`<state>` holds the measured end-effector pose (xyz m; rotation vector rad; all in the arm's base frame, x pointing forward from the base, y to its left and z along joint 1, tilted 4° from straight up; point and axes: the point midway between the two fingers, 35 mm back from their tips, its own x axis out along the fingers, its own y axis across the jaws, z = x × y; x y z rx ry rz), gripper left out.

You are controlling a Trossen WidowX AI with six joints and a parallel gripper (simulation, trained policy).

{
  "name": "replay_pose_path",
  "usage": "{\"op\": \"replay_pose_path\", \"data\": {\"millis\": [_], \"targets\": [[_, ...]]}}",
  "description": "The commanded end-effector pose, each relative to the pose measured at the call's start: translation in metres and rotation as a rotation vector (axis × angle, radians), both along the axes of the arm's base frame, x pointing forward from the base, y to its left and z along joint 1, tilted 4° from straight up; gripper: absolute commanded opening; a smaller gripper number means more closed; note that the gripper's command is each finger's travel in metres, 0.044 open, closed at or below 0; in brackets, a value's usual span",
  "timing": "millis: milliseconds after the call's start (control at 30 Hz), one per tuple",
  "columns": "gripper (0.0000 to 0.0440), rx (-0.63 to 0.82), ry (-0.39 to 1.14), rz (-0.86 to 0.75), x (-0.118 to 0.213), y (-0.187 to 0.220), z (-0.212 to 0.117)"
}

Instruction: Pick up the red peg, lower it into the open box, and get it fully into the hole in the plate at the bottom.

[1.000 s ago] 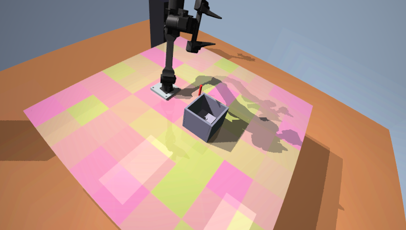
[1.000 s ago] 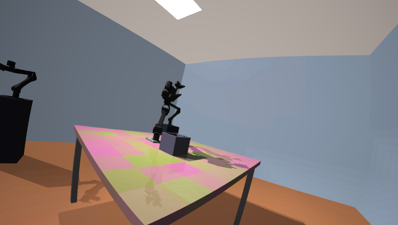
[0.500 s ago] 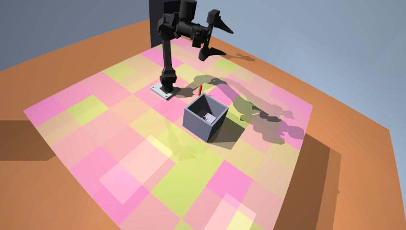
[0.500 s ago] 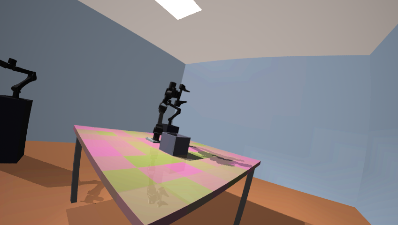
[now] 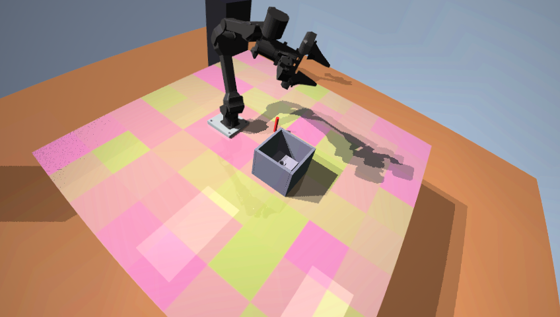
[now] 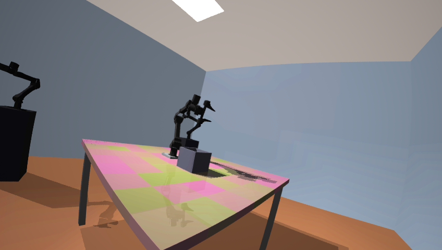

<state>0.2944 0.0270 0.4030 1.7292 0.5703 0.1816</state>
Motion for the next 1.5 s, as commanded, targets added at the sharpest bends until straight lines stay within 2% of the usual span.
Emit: {"op": "replay_pose_path", "data": {"millis": [0,400,733,1067,1467], "targets": [[0.0394,0.022,0.063,0.015,0.003,0.007,-0.011],[0.0394,0.061,0.318,0.091,-0.005,0.041,-0.062],[0.0403,0.046,0.566,0.153,-0.026,0.07,-0.111],[0.0406,-0.025,0.825,0.2,-0.059,0.093,-0.159],[0.041,-0.176,1.101,0.216,-0.102,0.105,-0.208]]}}
